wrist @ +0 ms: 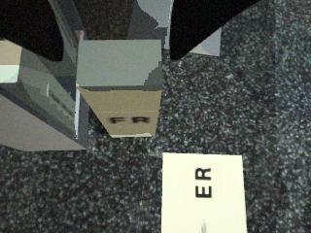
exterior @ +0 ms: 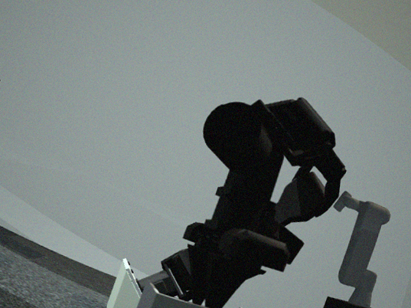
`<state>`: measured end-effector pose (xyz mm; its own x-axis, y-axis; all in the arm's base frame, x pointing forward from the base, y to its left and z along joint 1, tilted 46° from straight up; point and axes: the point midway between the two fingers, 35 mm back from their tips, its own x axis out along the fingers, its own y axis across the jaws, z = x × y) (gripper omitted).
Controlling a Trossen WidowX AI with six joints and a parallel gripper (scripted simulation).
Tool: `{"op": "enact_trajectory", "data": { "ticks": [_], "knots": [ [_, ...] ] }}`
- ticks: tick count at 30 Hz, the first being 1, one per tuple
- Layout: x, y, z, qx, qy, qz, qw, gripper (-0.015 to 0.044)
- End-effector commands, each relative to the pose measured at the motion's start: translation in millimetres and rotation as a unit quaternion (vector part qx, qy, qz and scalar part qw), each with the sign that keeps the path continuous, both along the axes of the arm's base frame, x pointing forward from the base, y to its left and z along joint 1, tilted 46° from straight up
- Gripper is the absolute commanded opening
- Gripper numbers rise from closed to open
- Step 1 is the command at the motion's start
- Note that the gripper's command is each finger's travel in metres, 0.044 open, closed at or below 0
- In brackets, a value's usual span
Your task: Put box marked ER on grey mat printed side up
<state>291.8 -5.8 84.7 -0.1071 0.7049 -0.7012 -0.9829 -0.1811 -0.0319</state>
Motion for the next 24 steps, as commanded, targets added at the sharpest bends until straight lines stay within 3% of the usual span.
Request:
{"op": "enact_trajectory", "data": {
  "ticks": [1, 10, 24],
  "knots": [
    [-1.1, 6.2, -4.1, 0.002, 0.001, 0.000, 1.000, 0.0243],
    [-2.6, 12.6, -10.1, 0.003, 0.001, 0.001, 1.000, 0.0243],
    [-2.3, 10.1, -9.2, 0.001, 0.001, 0.001, 1.000, 0.0159]
  ]
}}
